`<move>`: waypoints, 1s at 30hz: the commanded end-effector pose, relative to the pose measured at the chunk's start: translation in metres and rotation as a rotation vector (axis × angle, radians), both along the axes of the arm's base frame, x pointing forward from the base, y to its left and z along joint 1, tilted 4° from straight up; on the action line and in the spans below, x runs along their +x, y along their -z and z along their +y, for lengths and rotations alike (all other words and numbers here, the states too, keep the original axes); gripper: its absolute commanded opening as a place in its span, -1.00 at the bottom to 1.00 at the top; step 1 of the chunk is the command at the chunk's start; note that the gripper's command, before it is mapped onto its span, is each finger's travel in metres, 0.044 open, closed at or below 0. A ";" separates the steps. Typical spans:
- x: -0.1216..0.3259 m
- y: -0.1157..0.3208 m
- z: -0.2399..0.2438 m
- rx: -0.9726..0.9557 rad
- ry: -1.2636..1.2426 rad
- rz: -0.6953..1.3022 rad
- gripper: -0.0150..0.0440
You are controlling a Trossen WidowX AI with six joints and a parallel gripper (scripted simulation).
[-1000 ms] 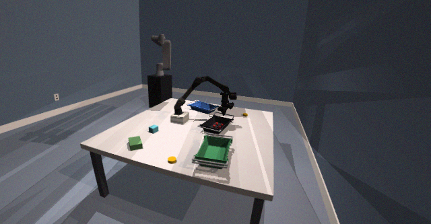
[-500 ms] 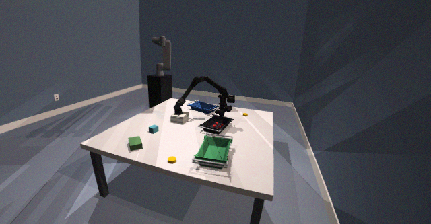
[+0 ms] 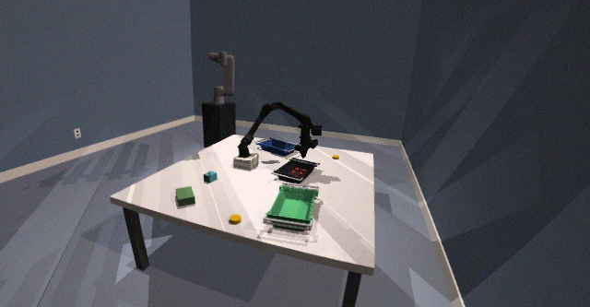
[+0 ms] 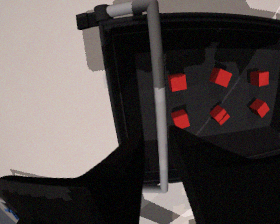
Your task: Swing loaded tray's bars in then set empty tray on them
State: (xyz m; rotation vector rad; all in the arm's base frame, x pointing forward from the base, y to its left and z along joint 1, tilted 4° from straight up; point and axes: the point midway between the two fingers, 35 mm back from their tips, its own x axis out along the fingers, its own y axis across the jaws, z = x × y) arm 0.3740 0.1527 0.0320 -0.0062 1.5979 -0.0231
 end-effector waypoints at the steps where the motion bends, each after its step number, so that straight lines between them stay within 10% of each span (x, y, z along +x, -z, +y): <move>1: -0.001 0.004 -0.001 -0.004 0.001 0.008 -0.19; 30: 0.002 -0.027 0.001 -0.004 0.000 0.009 -0.19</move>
